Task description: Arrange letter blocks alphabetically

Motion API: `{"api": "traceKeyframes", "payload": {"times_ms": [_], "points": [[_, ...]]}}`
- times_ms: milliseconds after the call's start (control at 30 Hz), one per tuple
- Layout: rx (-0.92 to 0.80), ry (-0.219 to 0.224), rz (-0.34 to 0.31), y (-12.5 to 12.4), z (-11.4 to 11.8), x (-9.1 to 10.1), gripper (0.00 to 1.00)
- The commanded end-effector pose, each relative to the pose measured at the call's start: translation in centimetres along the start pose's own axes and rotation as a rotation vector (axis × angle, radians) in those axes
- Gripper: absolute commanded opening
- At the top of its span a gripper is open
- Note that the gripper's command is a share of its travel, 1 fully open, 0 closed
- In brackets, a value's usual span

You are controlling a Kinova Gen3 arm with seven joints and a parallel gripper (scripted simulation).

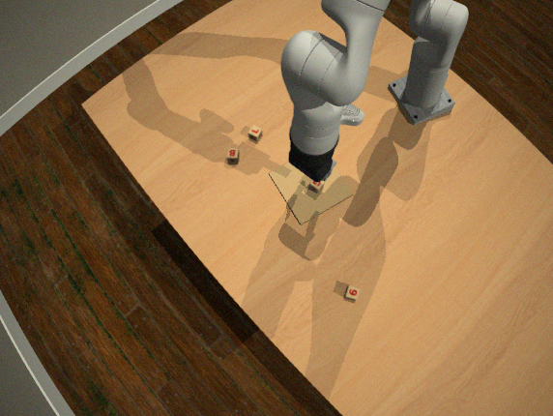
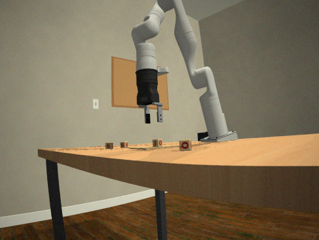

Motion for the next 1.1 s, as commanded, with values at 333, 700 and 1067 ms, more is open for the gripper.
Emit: {"api": "traceKeyframes", "payload": {"times_ms": [333, 700, 1067], "points": [[0.029, 0.005, -0.008, -0.27, 0.9, 0.28, 1.0], [0.029, 0.005, -0.008, -0.27, 0.91, 0.28, 1.0], [0.026, 0.002, -0.005, -0.25, 0.93, -0.21, 1.0]]}}
Point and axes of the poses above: the point where the finger pads meet when closed, its own x axis back along the fingers, its own z axis across the jaws, y = z × x, the point moved 3 cm from there along x, back along the fingers, and after that the axes turned 3 degrees about -x, right-handed, at the moved point
